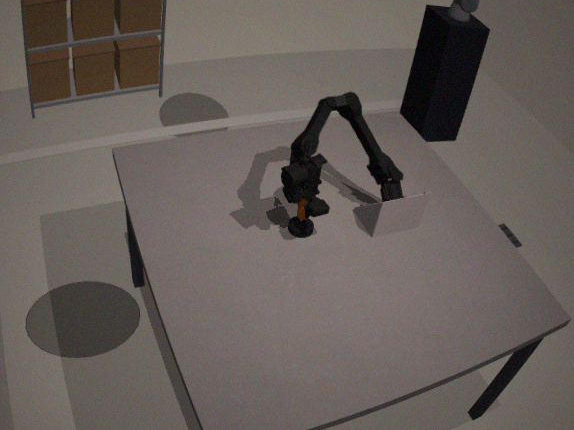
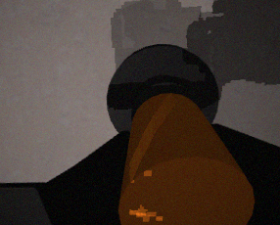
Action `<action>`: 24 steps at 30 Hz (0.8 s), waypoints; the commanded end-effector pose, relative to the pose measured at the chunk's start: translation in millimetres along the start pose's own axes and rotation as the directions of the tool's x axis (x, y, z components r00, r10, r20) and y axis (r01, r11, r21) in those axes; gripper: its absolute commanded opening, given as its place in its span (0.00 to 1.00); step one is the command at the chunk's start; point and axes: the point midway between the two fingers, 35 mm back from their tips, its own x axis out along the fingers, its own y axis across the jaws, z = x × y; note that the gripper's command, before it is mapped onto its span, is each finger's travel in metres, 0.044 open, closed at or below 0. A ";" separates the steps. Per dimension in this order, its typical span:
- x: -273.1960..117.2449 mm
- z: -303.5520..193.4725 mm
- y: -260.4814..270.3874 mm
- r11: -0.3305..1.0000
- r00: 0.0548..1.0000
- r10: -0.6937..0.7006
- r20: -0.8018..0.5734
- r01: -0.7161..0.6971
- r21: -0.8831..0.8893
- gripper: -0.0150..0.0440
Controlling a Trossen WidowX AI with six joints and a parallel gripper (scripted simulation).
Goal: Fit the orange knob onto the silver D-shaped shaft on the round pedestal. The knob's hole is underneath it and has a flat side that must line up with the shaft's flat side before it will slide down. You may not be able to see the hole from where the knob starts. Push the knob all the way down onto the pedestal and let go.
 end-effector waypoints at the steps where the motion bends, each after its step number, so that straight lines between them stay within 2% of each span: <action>1: 1.2 1.0 -0.5 1.000 1.000 -0.002 0.004 0.002 0.005 0.25; 24: 12.9 -1.9 -0.7 1.000 1.000 -0.002 0.004 0.002 0.010 0.25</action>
